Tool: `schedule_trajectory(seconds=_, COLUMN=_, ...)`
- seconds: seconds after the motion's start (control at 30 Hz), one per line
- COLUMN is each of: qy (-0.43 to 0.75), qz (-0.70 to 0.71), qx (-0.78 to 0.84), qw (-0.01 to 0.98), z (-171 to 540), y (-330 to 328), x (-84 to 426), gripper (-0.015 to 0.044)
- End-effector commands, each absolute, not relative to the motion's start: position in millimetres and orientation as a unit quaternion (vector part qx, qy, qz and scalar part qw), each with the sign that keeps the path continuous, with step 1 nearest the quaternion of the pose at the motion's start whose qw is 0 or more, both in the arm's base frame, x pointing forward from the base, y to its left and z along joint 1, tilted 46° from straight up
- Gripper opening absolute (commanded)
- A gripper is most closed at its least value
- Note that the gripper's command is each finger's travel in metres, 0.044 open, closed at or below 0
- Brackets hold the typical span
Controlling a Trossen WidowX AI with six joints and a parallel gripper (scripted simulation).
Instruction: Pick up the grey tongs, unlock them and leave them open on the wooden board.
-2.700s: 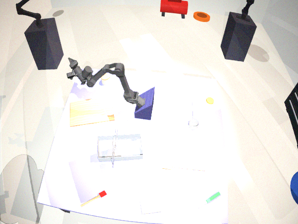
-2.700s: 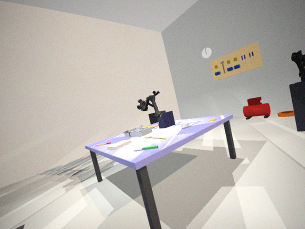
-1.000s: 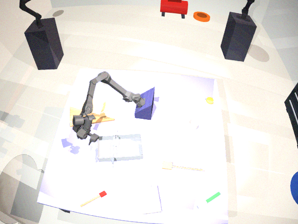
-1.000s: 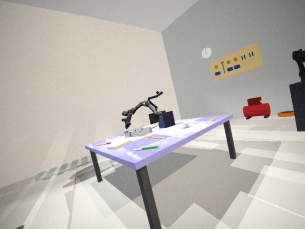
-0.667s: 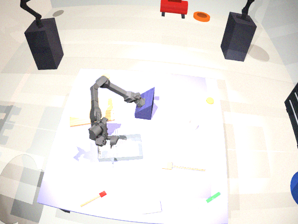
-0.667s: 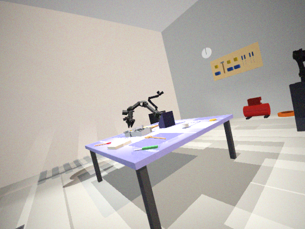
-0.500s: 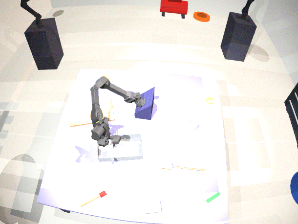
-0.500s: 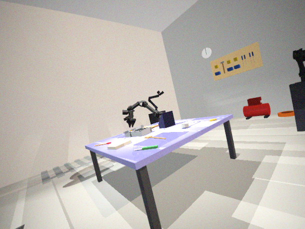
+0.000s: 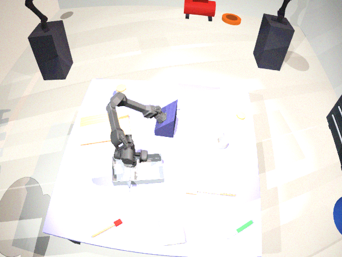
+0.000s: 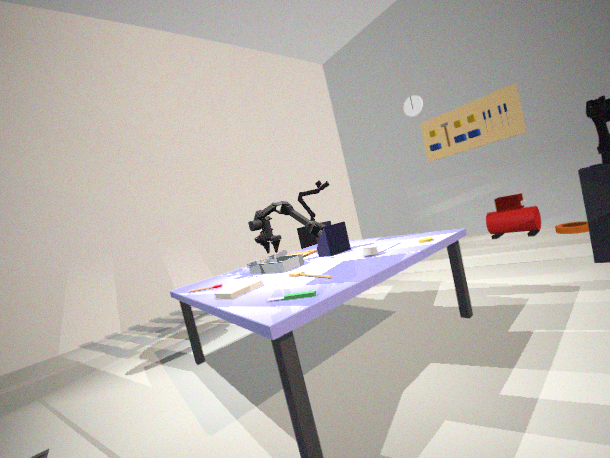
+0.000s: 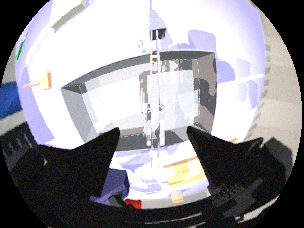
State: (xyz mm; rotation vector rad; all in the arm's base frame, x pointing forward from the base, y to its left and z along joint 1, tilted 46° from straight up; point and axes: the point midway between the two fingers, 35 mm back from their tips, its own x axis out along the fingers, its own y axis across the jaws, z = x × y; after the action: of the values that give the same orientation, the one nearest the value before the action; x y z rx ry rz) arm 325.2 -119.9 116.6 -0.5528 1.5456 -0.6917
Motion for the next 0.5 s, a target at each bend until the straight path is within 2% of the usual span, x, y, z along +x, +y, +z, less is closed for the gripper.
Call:
schedule_trajectory(seconds=0.0, qy=0.673, qz=-0.305, qx=-0.241, qw=0.629, z=116.8, y=-118.2, x=328.0, gripper=0.0440)
schedule_trajectory(seconds=0.47, qy=0.673, qz=-0.305, qx=-0.241, qw=0.629, z=105.7, y=-129.1, x=328.0, gripper=0.0440)
